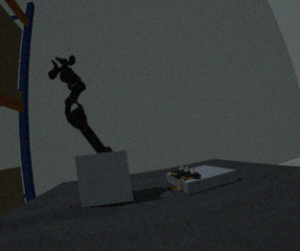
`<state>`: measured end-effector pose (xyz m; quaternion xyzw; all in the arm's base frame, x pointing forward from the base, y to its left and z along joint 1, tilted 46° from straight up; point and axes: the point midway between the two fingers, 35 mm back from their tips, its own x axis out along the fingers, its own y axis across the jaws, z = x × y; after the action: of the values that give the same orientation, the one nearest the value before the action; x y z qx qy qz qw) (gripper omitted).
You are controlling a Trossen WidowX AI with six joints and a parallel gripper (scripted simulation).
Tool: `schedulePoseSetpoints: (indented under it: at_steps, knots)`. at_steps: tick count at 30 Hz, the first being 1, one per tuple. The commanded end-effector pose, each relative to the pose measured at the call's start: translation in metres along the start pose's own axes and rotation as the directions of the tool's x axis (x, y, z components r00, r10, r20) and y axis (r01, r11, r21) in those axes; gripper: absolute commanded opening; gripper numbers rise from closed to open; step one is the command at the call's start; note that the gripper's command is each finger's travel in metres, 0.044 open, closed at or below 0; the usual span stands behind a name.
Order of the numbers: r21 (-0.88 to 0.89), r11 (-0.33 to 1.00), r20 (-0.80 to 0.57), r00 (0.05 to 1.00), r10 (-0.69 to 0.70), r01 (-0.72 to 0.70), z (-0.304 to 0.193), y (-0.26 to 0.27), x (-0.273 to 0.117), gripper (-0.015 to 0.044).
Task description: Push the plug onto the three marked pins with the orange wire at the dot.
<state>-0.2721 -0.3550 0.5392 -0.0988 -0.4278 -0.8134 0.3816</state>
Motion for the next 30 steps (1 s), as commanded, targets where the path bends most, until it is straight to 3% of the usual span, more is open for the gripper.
schedulePoseSetpoints:
  at_steps: [1,18,30]
  knots:
    - [0.057,0.998,0.05,0.998,0.028,-0.03,0.023,0.004,-0.005,0.0115]
    - [0.276,0.936,0.284,0.949,0.137,-0.217,0.12,0.023,-0.04,0.0115]
    - [0.325,0.896,0.357,0.916,0.181,-0.303,0.15,0.031,-0.057,0.0115]
